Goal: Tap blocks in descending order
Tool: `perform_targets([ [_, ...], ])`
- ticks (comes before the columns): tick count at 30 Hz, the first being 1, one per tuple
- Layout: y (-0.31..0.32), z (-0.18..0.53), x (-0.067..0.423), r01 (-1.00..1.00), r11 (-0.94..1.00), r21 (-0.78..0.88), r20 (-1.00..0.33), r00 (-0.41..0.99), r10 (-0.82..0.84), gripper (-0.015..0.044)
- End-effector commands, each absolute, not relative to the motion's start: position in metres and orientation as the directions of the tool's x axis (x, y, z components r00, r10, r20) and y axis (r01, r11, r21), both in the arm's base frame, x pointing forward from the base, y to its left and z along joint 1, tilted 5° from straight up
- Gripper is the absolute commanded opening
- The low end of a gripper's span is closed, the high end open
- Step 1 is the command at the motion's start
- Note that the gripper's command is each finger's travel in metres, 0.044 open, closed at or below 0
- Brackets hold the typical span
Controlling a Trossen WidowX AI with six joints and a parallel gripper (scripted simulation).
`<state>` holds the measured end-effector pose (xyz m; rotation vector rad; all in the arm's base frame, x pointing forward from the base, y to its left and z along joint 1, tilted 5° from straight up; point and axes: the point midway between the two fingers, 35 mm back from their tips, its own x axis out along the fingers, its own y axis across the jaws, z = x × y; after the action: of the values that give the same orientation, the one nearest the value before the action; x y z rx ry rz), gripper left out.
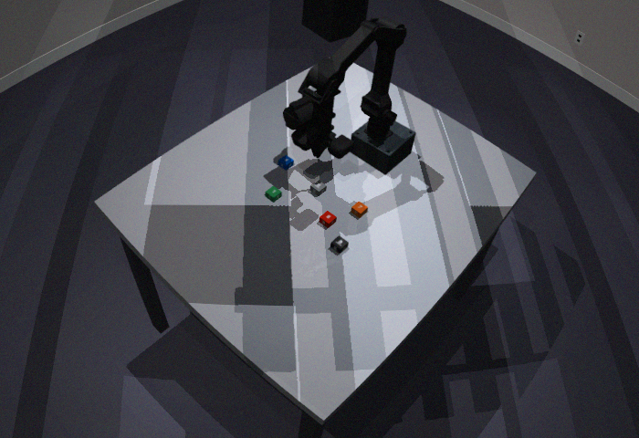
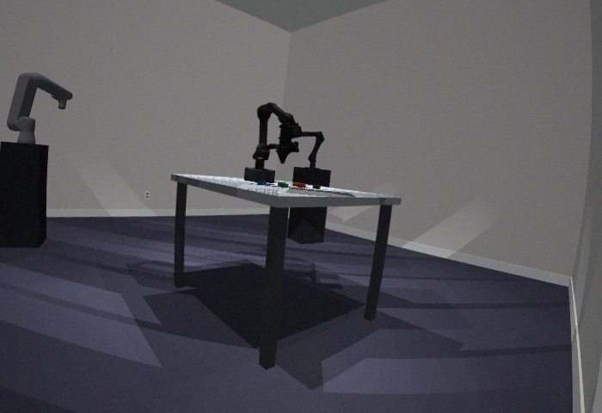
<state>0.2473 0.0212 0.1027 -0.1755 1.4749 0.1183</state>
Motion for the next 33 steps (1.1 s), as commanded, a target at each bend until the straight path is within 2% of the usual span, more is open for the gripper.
perform_targets([
  [1,-0.01,0.107,0.256,-0.174,0.984,-0.047,-0.995,0.095,-0.031,0.002],
  [9,-0.101,0.11,0.256,-0.175,0.983,-0.056,-0.995,0.097,-0.039,0.002],
  [13,-0.103,0.108,0.257,-0.175,0.983,-0.056,-0.995,0.097,-0.04,0.002],
  [19,-0.106,0.032,0.264,-0.175,0.983,-0.056,-0.995,0.096,-0.039,0.002],
  [33,-0.107,0.016,0.265,-0.175,0.983,-0.056,-0.995,0.096,-0.039,0.002],
])
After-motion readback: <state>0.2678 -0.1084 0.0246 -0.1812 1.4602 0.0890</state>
